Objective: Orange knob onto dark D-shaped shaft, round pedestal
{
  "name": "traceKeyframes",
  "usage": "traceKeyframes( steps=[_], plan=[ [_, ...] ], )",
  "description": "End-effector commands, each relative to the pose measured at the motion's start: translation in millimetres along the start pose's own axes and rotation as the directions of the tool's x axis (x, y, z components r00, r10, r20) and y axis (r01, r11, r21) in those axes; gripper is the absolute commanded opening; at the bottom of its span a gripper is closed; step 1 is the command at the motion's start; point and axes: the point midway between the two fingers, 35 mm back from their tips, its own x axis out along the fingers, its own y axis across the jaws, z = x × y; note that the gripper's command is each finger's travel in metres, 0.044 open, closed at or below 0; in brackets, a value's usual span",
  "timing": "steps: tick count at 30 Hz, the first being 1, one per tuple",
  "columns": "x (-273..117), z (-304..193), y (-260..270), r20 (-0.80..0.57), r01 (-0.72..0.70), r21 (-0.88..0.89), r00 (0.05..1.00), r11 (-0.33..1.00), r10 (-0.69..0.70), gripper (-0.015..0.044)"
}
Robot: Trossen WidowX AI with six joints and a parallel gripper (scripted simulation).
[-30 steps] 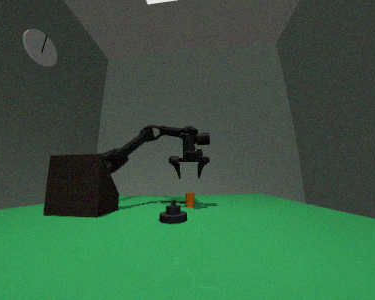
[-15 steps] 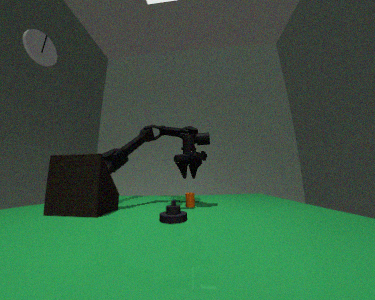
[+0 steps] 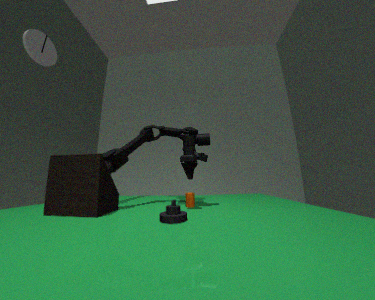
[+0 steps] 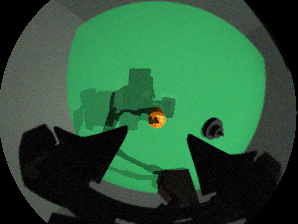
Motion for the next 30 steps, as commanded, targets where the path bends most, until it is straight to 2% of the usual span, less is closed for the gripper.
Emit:
traceKeyframes(
  steps=[1, 30],
  plan=[
    [28, -3, 2, -0.014, -0.005, 0.0, 1.0, 1.0, 0.005, 0.044],
    [72, -3, 2, -0.015, -0.002, -0.001, 1.0, 1.0, 0.002, 0.044]
  ],
)
